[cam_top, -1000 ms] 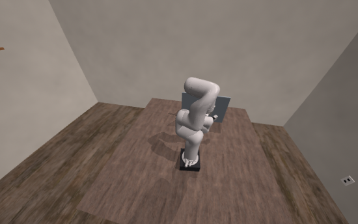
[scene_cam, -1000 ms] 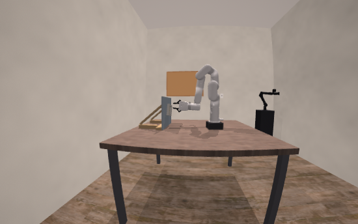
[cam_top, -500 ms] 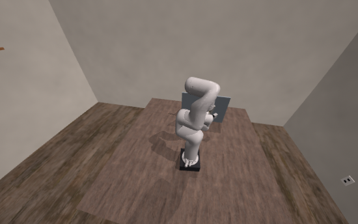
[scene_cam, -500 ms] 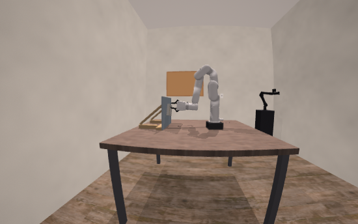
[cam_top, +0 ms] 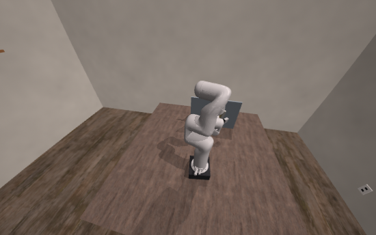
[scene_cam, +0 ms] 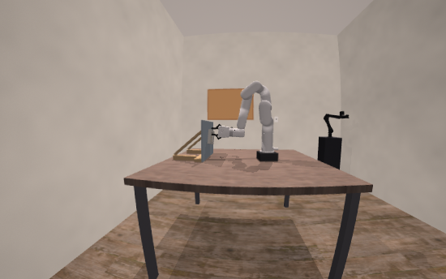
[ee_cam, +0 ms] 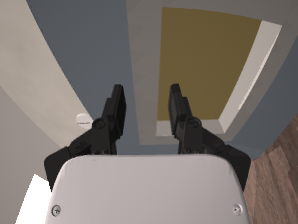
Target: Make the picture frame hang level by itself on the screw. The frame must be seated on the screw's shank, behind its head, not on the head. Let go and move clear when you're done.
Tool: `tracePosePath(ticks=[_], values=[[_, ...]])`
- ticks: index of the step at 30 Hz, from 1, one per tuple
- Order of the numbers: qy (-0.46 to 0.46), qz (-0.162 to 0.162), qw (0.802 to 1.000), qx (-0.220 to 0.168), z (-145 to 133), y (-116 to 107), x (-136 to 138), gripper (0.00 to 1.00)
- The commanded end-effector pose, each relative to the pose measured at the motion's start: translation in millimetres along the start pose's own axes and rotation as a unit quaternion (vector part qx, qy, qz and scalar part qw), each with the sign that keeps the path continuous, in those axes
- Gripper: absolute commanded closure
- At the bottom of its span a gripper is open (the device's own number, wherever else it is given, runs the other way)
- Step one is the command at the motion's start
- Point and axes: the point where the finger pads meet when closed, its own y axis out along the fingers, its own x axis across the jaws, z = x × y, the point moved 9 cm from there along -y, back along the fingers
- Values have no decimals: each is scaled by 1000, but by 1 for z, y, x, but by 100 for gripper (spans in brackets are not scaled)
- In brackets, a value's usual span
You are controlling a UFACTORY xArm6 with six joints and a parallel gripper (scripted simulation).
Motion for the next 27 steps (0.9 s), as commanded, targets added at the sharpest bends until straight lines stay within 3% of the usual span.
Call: tracePosePath(ticks=[1,24,25,27], values=[[0,2,1000,0,0,2,-1,50],[0,2,1000,0,0,5,-1,50],[0,2,1000,0,0,5,-1,100],[0,2,1000,0,0,5,-1,100]])
